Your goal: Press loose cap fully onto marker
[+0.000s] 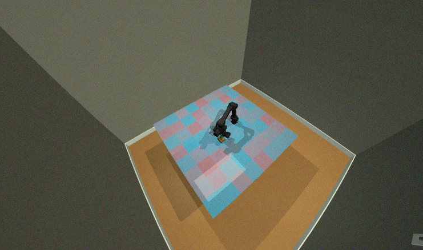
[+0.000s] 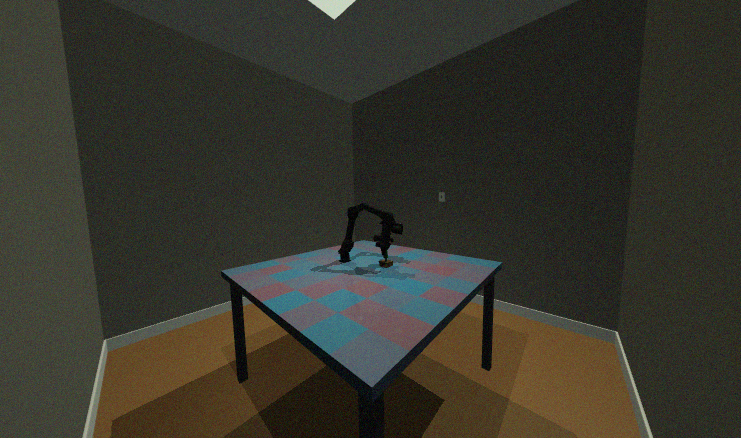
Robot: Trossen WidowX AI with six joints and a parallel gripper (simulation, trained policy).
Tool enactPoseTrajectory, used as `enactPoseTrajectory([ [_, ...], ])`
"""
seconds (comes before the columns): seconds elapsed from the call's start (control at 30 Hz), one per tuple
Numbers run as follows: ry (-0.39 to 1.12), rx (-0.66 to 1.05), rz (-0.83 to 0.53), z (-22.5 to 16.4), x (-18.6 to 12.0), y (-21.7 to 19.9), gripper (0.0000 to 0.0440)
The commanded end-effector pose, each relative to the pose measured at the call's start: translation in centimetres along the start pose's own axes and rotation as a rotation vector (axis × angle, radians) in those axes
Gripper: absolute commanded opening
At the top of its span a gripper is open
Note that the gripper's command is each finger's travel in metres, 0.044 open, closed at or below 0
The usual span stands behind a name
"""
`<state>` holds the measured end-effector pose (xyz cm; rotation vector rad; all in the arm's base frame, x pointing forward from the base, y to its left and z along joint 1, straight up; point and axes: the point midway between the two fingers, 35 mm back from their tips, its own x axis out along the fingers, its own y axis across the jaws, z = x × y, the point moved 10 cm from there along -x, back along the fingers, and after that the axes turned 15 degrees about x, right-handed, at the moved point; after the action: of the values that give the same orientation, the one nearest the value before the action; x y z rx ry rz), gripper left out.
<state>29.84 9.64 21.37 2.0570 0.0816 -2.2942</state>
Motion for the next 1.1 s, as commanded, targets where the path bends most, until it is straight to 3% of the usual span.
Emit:
enactPoseTrajectory([
  [0.0,-0.024,-0.017,-0.012,0.0,1.1,-0.1,0.0000],
  [0.07,-0.027,-0.024,-0.012,-0.1,1.5,0.0,0.0002],
  [0.23,-0.037,-0.035,0.000,-0.2,2.5,-0.1,0.0133],
  [0.4,-0.046,-0.052,0.003,-0.1,3.1,0.1,0.0144],
  [0.53,-0.068,-0.059,-0.003,0.5,3.0,0.3,0.0179],
  [0.9,-0.025,-0.078,-0.020,1.5,2.2,0.5,0.0440],
  [1.07,0.029,-0.077,-0.033,1.6,0.6,0.5,0.0440],
])
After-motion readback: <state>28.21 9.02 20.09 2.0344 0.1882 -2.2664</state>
